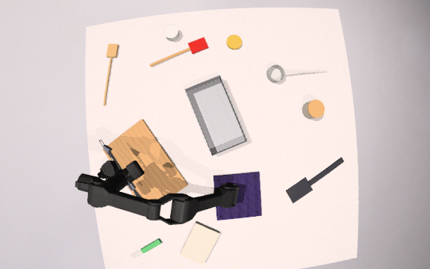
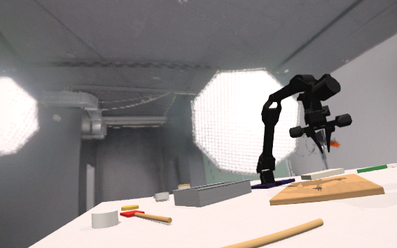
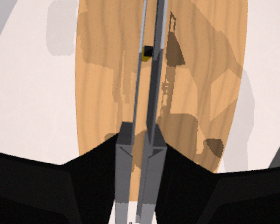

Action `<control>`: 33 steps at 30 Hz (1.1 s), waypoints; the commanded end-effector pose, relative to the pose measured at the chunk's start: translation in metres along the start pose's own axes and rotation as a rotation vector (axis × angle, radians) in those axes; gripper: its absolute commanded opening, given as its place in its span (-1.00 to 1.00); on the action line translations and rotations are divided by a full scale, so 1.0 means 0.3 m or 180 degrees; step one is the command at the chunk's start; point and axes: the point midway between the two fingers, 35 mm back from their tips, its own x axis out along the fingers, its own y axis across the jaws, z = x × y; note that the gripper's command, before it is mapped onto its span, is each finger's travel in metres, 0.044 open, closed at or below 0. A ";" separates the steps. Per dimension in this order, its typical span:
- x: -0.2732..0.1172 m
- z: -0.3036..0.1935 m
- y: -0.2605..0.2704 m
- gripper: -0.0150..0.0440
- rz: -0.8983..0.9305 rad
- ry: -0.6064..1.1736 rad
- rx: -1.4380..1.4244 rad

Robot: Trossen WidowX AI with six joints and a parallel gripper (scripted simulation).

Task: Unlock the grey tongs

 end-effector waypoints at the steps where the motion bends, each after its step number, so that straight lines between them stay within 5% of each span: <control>1: 0.028 0.000 0.002 -1.00 0.0014 0.0024 -0.0018; 33: 0.203 -0.016 -0.008 -1.00 0.0066 0.0150 -0.0034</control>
